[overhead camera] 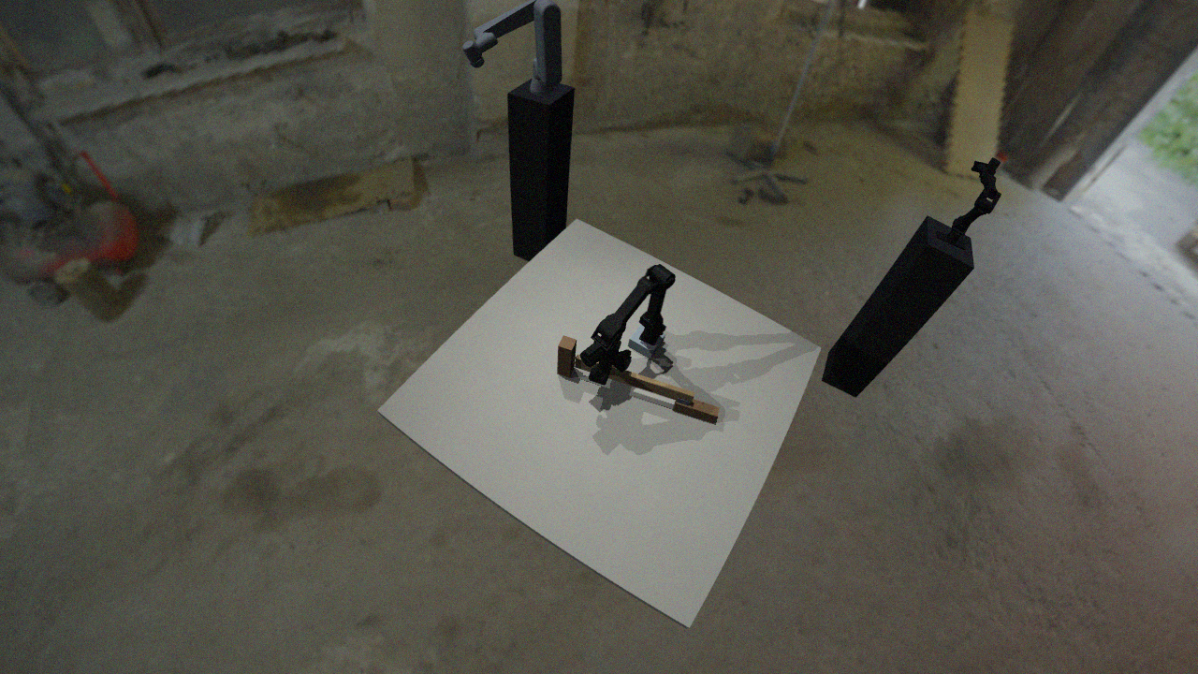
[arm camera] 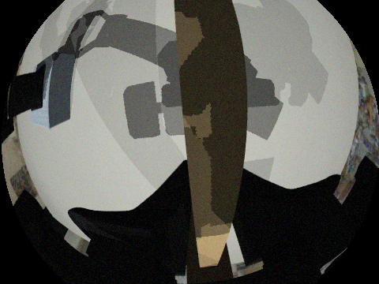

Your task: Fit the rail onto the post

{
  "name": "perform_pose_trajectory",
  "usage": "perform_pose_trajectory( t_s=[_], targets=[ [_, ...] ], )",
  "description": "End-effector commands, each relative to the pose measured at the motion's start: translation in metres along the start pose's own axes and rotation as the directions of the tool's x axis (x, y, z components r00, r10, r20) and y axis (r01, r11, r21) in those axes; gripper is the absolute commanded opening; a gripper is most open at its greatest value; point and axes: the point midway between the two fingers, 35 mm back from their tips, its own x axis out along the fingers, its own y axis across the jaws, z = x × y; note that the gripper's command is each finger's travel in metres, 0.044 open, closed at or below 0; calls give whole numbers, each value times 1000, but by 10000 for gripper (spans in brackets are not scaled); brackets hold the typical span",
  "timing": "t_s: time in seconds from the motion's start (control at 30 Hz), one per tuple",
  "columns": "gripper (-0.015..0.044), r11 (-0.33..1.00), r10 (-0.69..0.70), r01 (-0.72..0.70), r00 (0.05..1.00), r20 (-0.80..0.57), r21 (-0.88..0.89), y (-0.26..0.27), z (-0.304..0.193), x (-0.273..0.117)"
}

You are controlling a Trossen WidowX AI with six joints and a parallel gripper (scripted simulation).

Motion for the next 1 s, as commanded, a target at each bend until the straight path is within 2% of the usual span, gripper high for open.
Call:
perform_pose_trajectory(
  t_s=[0.0, 0.97],
  targets=[
    [0, 1000, -3, 3, 1000, -8, 0, -1, -3, -2],
    [0, 1000, -3, 3, 1000, -7, 0, -2, 3, -3]
  ],
)
